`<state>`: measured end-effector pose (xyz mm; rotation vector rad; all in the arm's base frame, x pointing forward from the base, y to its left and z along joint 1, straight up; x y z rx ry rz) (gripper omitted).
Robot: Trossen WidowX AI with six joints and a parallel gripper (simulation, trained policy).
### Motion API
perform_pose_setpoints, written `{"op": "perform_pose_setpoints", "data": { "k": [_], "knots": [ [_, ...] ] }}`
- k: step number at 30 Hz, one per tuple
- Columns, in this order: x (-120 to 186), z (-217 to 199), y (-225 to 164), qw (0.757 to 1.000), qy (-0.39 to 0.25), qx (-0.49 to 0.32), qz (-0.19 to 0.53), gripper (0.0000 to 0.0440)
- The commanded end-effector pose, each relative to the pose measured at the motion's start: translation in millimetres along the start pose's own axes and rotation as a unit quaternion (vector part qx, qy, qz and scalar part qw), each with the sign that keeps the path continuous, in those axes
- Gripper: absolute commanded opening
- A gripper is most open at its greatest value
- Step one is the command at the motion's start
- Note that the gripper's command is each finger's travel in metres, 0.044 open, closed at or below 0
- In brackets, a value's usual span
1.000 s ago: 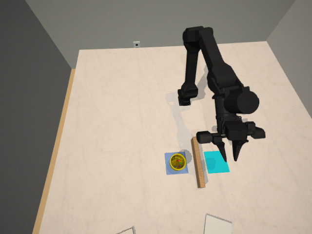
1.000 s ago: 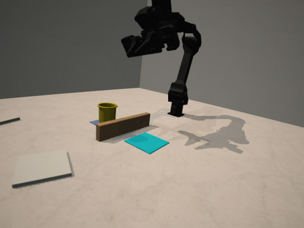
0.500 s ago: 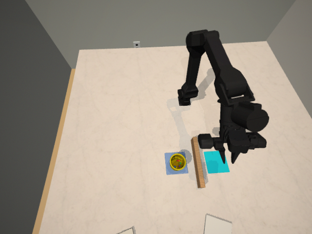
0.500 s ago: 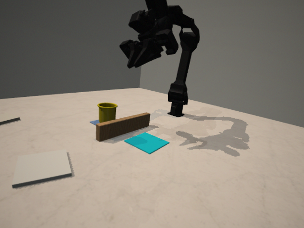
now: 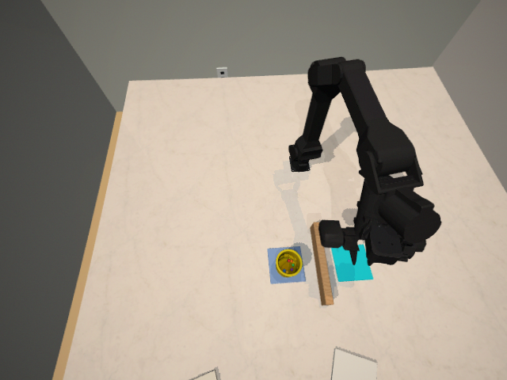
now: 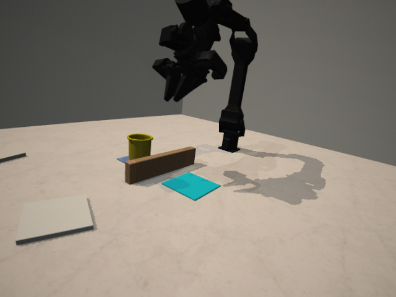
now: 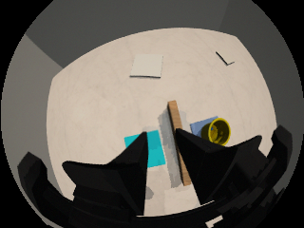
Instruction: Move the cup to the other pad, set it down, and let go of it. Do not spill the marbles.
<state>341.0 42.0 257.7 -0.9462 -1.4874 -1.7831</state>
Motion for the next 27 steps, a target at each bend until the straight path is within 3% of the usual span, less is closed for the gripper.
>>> {"op": "perform_pose_setpoints", "data": {
  "k": [1, 27],
  "knots": [
    [-2.8, -2.8, 0.4, 1.0, -0.01, 0.004, 0.019, 0.0141],
    [-34.3, -47.4, -9.5, 0.976, -0.072, 0.056, 0.197, 0.0129]
  ]
}}
Point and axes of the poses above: the point midway between the two fingers, 35 mm back from their tips, its own x axis back along the fingers, its own z axis across the jaws, y = z × x, the point moved 4 cm from there along x, back along the fingers
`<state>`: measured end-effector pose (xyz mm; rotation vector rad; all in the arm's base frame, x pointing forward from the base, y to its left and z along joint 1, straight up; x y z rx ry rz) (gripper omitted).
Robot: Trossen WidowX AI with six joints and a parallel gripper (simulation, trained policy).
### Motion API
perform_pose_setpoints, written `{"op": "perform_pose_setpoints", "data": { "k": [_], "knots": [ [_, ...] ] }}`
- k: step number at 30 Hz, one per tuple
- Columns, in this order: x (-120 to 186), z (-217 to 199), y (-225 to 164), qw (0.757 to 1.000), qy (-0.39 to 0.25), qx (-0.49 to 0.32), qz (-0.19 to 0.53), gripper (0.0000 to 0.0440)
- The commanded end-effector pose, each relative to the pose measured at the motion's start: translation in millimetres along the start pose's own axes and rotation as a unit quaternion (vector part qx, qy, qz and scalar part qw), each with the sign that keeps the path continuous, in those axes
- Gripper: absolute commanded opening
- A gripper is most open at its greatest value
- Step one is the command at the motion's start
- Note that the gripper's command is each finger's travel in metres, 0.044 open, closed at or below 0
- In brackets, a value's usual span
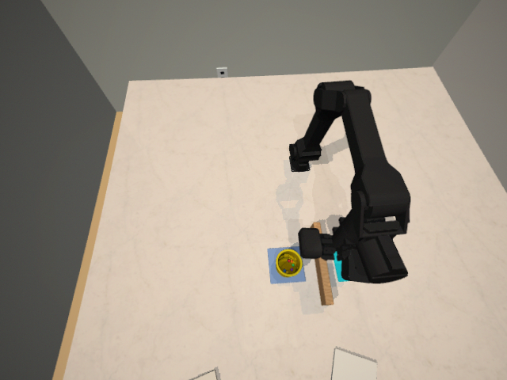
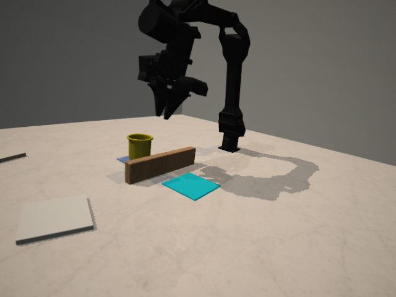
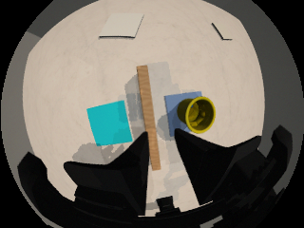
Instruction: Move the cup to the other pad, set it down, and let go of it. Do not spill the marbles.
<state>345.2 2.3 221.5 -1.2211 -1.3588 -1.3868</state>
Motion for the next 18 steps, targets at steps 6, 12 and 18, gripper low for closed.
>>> {"op": "perform_pose_setpoints", "data": {
  "k": [6, 12, 18],
  "knots": [
    [-15.9, -17.6, -1.3, 0.999, -0.015, 0.018, 0.044, 0.0129],
    [-30.9, -30.2, -2.8, 0.997, -0.021, 0.029, 0.067, 0.0138],
    [-49.3, -41.9, -5.0, 0.995, -0.024, 0.041, 0.083, 0.0151]
  ]
}}
Point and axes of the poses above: the point midway between the two fingers, 35 mm back from their tips, its own x axis back along the fingers, its own z axis across the jaws, y = z × x, the point moved 4 cm from there along x, back along the fingers
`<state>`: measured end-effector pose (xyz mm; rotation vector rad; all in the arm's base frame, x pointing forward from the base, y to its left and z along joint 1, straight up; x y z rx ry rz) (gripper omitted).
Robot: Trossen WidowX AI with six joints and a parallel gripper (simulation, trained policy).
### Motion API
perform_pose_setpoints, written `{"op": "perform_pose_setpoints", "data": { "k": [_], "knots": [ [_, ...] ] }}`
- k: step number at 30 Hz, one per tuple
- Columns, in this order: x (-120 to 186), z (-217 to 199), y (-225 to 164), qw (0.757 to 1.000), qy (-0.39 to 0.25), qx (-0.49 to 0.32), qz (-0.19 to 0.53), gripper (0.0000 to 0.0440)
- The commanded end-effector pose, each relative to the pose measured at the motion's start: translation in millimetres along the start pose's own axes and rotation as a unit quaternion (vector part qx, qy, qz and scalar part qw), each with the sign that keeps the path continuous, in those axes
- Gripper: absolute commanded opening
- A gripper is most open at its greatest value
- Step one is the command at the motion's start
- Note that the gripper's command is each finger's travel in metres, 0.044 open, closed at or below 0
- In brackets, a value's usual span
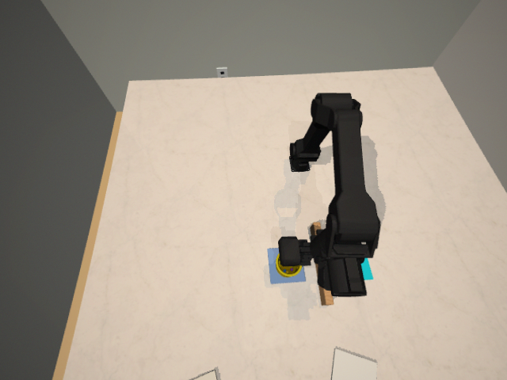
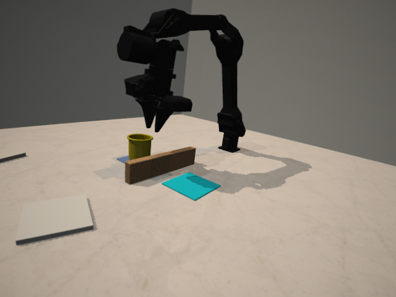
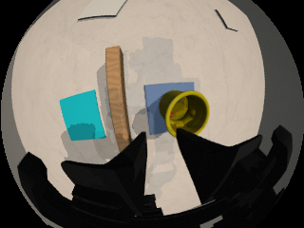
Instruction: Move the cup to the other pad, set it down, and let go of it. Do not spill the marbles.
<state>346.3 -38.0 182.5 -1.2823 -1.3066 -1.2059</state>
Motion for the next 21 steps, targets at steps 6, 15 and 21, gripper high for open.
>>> {"op": "perform_pose_setpoints", "data": {
  "k": [6, 15, 21],
  "knots": [
    [-30.0, -12.2, -1.6, 1.0, -0.003, 0.02, 0.024, 0.0161],
    [-67.4, -17.7, -4.5, 0.998, 0.004, 0.055, 0.043, 0.0171],
    [-85.3, -17.6, -6.7, 0.994, 0.011, 0.096, 0.049, 0.01]
  ]
}}
Point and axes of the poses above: the point midway between the two fingers, 35 mm back from their tips, its own x axis back along the fingers, its own z axis across the jaws, y = z × x, the point moved 4 cm from there along x, back along the fingers
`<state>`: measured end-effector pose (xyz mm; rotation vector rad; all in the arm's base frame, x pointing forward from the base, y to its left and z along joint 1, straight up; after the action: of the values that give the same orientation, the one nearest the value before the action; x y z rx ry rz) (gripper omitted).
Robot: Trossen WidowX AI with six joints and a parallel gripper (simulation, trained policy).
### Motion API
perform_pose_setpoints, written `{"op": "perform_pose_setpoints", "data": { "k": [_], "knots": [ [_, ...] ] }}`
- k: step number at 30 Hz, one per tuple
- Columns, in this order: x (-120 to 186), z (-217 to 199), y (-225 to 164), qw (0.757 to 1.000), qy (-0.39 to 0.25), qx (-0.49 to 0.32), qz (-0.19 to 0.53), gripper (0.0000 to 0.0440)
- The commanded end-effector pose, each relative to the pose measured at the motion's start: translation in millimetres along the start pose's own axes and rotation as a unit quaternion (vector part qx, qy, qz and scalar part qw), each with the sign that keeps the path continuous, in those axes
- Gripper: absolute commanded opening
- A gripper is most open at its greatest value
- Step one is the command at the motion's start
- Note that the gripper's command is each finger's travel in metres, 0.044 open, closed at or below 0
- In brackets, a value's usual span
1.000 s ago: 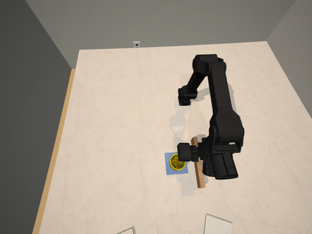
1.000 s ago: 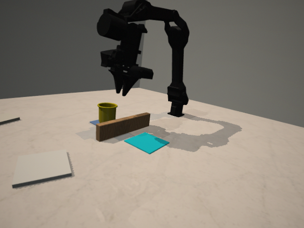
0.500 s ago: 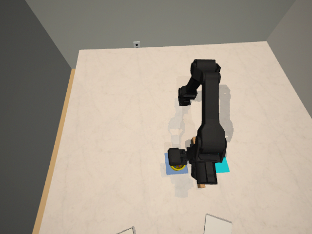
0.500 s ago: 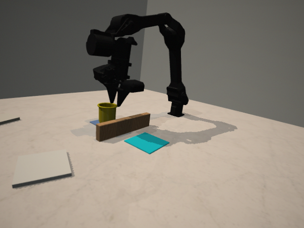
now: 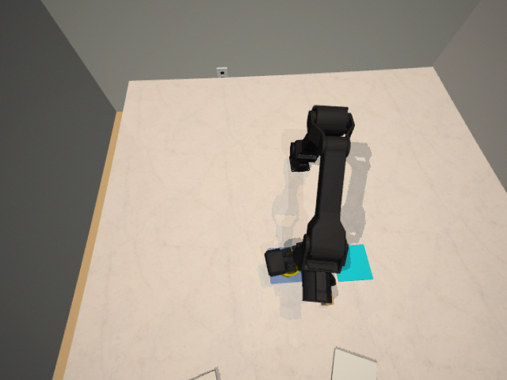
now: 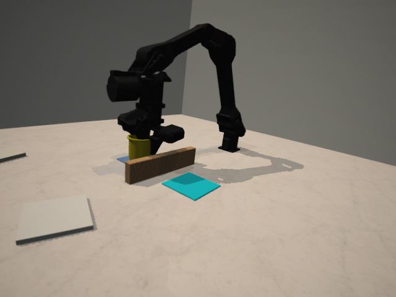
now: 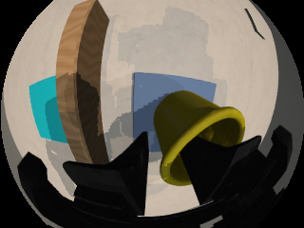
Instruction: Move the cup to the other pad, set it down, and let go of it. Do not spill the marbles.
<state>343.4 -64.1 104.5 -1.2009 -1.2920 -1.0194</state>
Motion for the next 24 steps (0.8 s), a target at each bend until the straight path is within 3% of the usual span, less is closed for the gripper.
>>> {"op": "perform_pose_setpoints", "data": {
  "k": [1, 4, 24],
  "knots": [
    [-6.0, 0.1, -0.7, 1.0, 0.003, 0.021, 0.002, 0.0076],
    [-6.0, -0.5, -0.8, 0.999, 0.004, 0.04, 0.004, 0.0013],
    [46.0, 14.0, 9.4, 0.995, 0.008, 0.09, -0.032, 0.0018]
  ]
}}
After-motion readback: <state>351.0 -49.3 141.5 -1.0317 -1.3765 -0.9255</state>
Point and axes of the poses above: the point midway between the two fingers, 35 mm back from their tips, its own x axis back along the fingers, its own z axis across the jaws, y = z × x, the point moved 4 cm from there along x, back along the fingers
